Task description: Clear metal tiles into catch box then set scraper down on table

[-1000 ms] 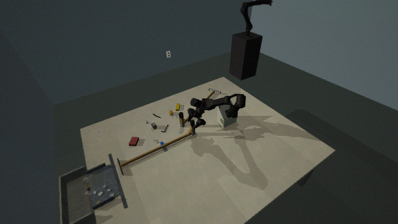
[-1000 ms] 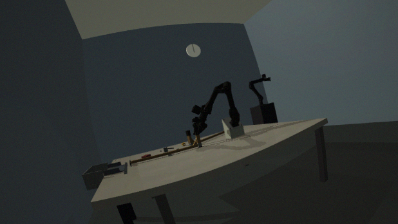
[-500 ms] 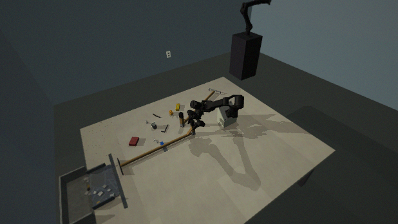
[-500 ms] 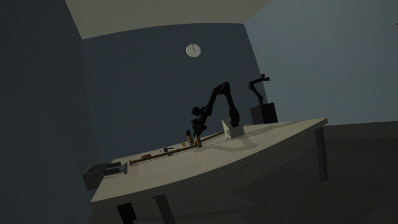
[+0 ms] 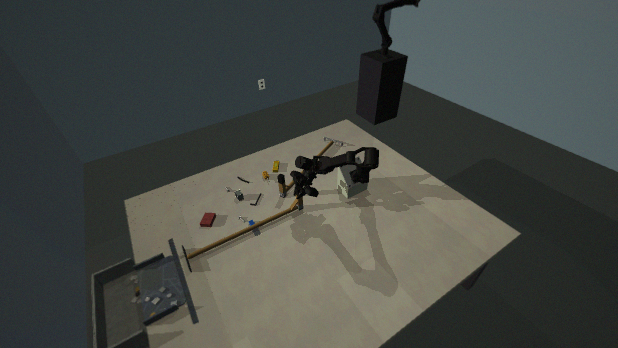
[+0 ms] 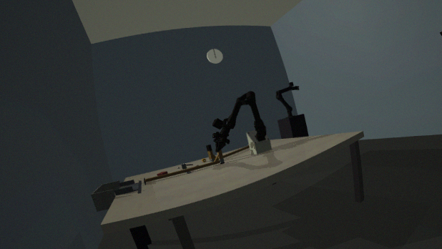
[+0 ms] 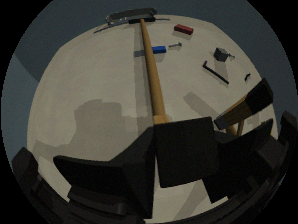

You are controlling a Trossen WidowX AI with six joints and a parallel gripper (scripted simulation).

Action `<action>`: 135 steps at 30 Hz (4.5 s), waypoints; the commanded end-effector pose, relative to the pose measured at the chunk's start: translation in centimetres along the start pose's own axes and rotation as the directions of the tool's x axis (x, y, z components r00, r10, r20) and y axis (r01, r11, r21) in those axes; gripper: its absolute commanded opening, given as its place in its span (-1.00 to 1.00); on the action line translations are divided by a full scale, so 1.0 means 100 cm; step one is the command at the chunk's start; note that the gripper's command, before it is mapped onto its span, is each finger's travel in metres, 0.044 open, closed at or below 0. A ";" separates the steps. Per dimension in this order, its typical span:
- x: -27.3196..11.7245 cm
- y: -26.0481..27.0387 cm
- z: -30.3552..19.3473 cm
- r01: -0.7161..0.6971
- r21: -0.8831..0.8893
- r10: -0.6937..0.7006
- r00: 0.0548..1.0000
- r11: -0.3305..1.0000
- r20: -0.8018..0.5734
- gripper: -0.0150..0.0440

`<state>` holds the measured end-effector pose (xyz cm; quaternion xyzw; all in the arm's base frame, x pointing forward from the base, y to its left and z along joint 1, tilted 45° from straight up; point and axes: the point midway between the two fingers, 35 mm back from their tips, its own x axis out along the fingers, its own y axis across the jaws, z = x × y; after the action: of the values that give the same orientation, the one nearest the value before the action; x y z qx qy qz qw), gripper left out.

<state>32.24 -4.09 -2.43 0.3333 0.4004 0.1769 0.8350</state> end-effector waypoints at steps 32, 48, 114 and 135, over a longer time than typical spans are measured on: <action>-0.003 0.031 0.002 0.002 -0.006 -0.002 1.000 1.000 -0.006 -0.49; -0.005 0.053 0.001 0.001 -0.007 -0.001 1.000 1.000 -0.007 -0.49; 0.016 0.101 0.029 -0.017 -0.017 0.017 1.000 1.000 -0.003 -0.49; 0.035 0.103 0.052 -0.021 -0.019 0.021 1.000 1.000 -0.001 -0.49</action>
<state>37.41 3.17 4.89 0.3297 0.3997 0.1915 0.8336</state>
